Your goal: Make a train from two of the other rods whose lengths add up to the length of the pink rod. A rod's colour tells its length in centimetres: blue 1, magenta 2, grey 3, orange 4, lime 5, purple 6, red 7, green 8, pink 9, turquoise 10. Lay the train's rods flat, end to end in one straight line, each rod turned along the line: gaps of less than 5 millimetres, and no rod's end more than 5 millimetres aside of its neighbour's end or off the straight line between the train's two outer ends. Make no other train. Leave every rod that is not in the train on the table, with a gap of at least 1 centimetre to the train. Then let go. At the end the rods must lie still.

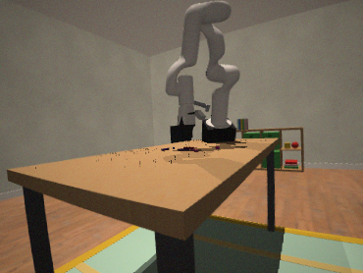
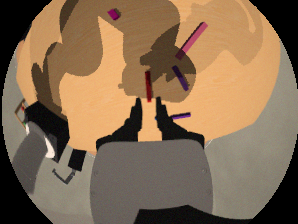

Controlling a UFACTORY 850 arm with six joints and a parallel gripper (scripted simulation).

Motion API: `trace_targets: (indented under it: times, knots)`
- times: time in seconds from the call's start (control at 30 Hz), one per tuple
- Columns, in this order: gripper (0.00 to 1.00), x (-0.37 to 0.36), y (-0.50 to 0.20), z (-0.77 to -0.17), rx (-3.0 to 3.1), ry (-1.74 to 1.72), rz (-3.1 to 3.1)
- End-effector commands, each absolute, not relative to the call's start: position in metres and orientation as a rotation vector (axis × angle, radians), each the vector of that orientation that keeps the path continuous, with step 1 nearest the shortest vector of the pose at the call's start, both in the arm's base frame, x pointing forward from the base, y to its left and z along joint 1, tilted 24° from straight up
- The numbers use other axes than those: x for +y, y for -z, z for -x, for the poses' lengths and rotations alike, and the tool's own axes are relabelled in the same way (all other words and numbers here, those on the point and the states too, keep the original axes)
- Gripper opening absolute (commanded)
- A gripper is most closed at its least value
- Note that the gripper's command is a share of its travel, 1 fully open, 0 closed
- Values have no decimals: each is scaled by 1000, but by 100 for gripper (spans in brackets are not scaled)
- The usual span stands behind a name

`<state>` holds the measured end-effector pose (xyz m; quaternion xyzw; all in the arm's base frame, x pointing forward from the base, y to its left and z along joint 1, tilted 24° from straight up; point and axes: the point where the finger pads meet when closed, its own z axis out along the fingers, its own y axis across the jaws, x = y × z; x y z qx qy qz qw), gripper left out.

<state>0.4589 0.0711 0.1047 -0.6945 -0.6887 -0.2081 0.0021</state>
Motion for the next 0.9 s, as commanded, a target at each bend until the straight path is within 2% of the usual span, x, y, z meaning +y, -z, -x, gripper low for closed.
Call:
trace_targets:
  times: [0.0,0.87]
  knots:
    - [24,72,-101,-461,-2162,656,2180]
    - [24,83,-69,-470,-2162,656,2180]
